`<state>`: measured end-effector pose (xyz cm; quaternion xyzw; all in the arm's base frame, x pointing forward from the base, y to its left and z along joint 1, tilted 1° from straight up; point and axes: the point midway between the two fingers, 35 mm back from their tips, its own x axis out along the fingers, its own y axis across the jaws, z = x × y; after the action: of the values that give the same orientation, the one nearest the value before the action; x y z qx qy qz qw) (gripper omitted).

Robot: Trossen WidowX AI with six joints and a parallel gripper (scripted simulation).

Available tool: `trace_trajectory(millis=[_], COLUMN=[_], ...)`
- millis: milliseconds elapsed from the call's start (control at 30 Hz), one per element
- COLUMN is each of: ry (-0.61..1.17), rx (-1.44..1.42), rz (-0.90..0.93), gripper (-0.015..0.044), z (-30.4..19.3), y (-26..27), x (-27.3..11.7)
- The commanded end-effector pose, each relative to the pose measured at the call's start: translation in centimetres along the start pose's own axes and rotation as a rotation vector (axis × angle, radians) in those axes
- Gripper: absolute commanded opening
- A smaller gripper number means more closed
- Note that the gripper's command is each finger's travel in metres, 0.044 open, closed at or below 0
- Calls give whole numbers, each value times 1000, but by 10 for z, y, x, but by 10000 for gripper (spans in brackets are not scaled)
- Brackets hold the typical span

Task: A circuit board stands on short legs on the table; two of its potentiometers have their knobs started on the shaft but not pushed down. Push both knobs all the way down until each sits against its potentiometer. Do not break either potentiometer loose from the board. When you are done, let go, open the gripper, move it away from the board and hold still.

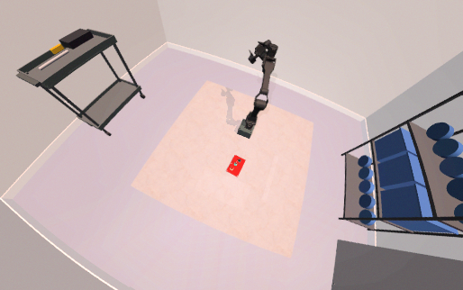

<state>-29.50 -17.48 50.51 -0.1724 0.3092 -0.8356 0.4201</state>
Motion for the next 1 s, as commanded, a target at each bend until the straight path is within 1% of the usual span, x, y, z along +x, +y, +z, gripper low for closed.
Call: trace_trajectory(millis=[0, 467, 767, 967], ry=[-1, -74, -116, -156], rx=[-1, -92, -114, -112], rz=[3, 217, 338, 399], gripper=[374, 6, 0, 0], z=[0, 22, 42, 64], y=[1, 75, 126, 154], x=[1, 42, 55, 47])
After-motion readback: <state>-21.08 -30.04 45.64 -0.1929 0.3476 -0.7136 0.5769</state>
